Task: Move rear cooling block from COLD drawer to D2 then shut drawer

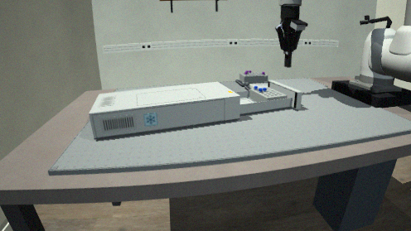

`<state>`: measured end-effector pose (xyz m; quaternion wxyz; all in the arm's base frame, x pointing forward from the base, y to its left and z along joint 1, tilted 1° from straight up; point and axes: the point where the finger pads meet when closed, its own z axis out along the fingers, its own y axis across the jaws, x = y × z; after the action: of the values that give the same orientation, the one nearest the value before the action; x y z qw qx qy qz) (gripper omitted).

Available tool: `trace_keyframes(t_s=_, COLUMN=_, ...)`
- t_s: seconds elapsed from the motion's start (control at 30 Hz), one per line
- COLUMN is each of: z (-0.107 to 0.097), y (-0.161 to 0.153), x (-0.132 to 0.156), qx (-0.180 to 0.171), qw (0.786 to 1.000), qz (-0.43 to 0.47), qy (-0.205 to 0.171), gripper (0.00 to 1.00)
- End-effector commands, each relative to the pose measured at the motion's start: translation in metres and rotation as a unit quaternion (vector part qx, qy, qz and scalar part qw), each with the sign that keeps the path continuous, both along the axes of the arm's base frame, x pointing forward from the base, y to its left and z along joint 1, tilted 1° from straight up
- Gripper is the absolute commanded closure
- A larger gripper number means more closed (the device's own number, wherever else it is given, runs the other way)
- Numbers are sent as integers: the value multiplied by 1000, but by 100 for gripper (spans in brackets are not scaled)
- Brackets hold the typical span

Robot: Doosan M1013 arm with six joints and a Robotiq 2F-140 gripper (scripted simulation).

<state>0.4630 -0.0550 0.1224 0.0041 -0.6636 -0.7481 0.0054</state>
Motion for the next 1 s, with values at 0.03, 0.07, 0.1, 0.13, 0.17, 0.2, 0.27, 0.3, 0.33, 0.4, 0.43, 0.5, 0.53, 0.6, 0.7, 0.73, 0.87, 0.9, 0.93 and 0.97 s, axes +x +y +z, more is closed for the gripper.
trace_keyframes(t_s=0.03, z=0, y=20, x=-4, qx=2, qw=1000, qz=17, qy=-2, gripper=90)
trace_keyframes(t_s=0.07, z=-1, y=24, x=-5, qx=2, qw=1000, qz=17, qy=-2, gripper=90)
trace_keyframes(t_s=0.1, z=-1, y=28, x=-6, qx=2, qw=1000, qz=17, qy=-2, gripper=90)
trace_keyframes(t_s=0.13, z=-1, y=28, x=-6, qx=2, qw=1000, qz=17, qy=-2, gripper=90)
trace_keyframes(t_s=0.17, z=-1, y=28, x=-6, qx=2, qw=1000, qz=17, qy=-2, gripper=90)
trace_keyframes(t_s=0.2, z=-1, y=31, x=-7, qx=2, qw=1000, qz=17, qy=-2, gripper=90)
trace_keyframes(t_s=0.27, z=-1, y=39, x=-9, qx=2, qw=1000, qz=17, qy=-2, gripper=90)
trace_keyframes(t_s=0.3, z=-1, y=43, x=-10, qx=2, qw=1000, qz=17, qy=-2, gripper=90)
trace_keyframes(t_s=0.33, z=-2, y=47, x=-11, qx=2, qw=1000, qz=17, qy=-2, gripper=90)
trace_keyframes(t_s=0.4, z=-2, y=55, x=-13, qx=2, qw=1000, qz=17, qy=-2, gripper=90)
trace_keyframes(t_s=0.43, z=-2, y=58, x=-14, qx=2, qw=1000, qz=17, qy=-2, gripper=90)
trace_keyframes(t_s=0.5, z=-2, y=66, x=-16, qx=2, qw=1000, qz=17, qy=-2, gripper=90)
trace_keyframes(t_s=0.53, z=-3, y=70, x=-17, qx=2, qw=1000, qz=17, qy=-2, gripper=90)
trace_keyframes(t_s=0.6, z=-3, y=78, x=-19, qx=2, qw=1000, qz=17, qy=-2, gripper=90)
trace_keyframes(t_s=0.7, z=-2, y=78, x=-17, qx=2, qw=1000, qz=17, qy=-2, gripper=90)
trace_keyframes(t_s=0.73, z=-2, y=78, x=-17, qx=2, qw=1000, qz=17, qy=-2, gripper=90)
trace_keyframes(t_s=0.87, z=-8, y=78, x=-18, qx=2, qw=1000, qz=18, qy=0, gripper=90)
trace_keyframes(t_s=0.9, z=-9, y=78, x=-19, qx=2, qw=1000, qz=18, qy=0, gripper=90)
trace_keyframes(t_s=0.93, z=-11, y=78, x=-19, qx=2, qw=1000, qz=18, qy=0, gripper=90)
trace_keyframes(t_s=0.97, z=-12, y=78, x=-19, qx=2, qw=1000, qz=18, qy=0, gripper=90)
